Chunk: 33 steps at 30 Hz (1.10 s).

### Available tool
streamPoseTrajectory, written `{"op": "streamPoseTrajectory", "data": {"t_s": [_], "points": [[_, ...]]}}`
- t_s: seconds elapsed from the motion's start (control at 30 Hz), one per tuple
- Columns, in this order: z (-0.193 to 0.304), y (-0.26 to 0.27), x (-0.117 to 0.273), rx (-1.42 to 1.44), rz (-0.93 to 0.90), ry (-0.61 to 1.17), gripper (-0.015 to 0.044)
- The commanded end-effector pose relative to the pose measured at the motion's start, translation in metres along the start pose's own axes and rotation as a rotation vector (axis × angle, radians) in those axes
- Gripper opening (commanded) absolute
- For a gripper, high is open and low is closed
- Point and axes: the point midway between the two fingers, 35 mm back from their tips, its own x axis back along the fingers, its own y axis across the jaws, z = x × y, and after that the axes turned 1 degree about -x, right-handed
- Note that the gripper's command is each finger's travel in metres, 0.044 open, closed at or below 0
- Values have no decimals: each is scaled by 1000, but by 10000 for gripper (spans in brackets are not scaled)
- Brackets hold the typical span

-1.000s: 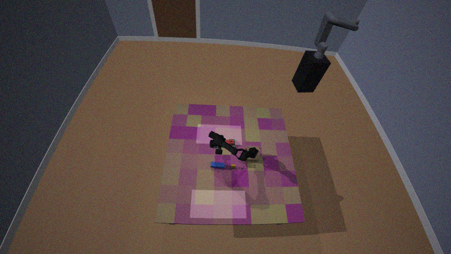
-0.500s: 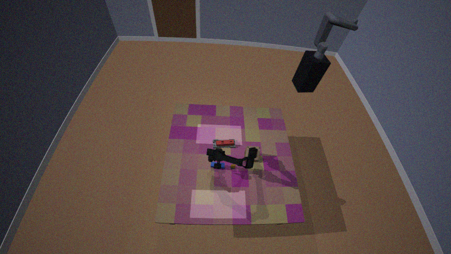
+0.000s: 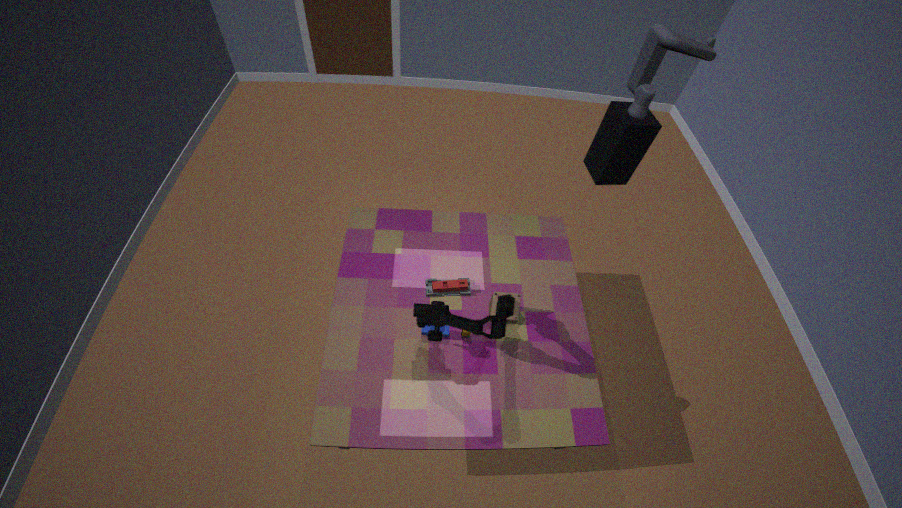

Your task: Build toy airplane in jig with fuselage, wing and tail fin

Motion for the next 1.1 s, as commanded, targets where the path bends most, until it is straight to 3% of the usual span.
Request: {"op": "streamPoseTrajectory", "data": {"t_s": [0.0, 0.7, 1.0, 1.07], "points": [[0, 1, -6, -5, -4, 2, 440], [1, 1, -37, -5, -7, 2, 440], [1, 1, -37, -5, -7, 2, 204], [1, 1, -37, -5, -7, 2, 190]]}}
